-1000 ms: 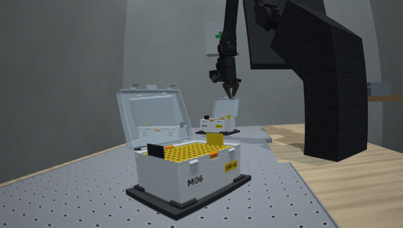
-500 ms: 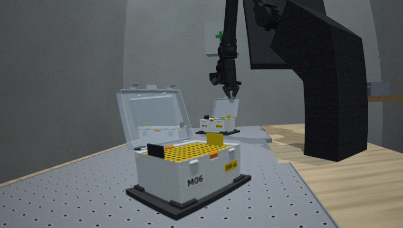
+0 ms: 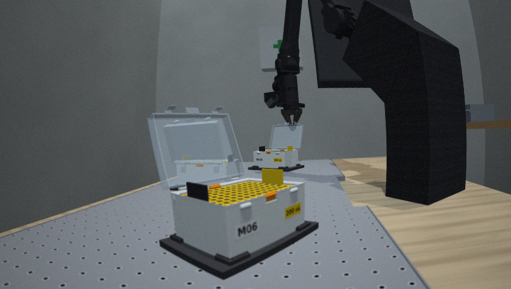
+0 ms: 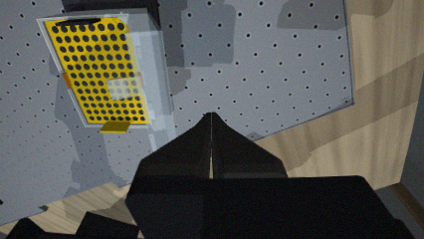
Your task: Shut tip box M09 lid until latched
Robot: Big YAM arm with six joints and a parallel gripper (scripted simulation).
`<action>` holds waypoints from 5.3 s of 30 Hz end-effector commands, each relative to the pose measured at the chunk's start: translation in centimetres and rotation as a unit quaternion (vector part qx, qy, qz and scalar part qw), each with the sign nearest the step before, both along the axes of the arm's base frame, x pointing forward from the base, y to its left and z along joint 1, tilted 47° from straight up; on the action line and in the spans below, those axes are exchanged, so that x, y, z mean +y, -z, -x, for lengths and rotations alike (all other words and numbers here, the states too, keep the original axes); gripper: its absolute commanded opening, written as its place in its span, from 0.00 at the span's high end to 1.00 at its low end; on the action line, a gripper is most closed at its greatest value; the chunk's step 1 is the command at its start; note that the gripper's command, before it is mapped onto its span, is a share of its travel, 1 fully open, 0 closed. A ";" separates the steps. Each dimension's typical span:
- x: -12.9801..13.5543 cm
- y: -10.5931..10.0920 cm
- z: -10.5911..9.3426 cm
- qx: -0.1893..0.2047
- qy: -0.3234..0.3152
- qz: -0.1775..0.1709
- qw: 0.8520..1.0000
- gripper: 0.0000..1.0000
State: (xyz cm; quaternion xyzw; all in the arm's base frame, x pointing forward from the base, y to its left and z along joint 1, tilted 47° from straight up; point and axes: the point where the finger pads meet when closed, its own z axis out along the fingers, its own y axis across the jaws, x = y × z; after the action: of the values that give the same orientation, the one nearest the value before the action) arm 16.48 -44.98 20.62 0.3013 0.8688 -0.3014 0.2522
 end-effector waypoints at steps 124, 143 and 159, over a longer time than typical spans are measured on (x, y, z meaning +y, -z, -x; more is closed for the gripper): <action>5.9 0.3 -5.7 -0.018 0.006 0.023 1.000 1.00; 8.1 -0.5 -5.2 -0.011 0.002 0.010 1.000 1.00; 9.6 -3.9 -4.9 -0.019 0.001 0.021 1.000 1.00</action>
State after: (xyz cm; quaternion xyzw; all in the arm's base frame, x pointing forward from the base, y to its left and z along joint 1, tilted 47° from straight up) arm 20.96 -35.53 21.41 0.3013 0.8676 -0.3032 0.2540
